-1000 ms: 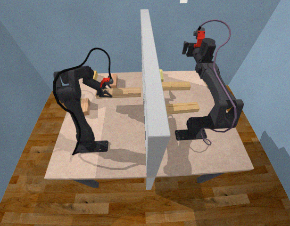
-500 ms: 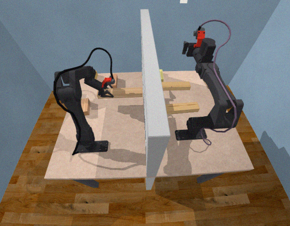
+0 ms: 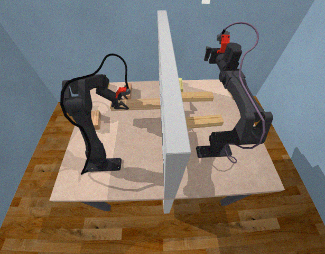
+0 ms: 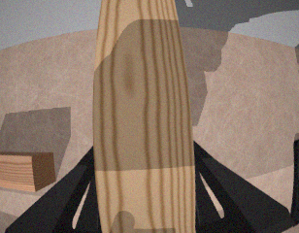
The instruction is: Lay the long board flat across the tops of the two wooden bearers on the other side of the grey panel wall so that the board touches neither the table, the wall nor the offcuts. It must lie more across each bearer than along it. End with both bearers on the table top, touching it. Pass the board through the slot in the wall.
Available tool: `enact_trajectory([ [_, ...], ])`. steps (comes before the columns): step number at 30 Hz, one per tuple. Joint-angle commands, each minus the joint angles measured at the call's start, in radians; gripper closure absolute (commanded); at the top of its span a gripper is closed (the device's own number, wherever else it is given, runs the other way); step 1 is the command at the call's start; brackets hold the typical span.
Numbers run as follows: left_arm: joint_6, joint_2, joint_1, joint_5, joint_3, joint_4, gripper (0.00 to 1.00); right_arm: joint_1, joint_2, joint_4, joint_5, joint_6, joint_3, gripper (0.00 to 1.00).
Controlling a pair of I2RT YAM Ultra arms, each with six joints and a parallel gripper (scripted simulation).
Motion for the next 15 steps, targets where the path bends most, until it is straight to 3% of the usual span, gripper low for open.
enact_trajectory([
  [1,-0.023,-0.05,-0.018,0.094,-0.013,0.025,1.0,-0.011,-0.026,0.005,-0.009,0.0,0.001,0.0],
  [15,-0.055,-0.059,-0.037,0.093,-0.011,0.052,1.0,-0.011,-0.026,0.005,-0.009,0.0,0.001,0.0],
])
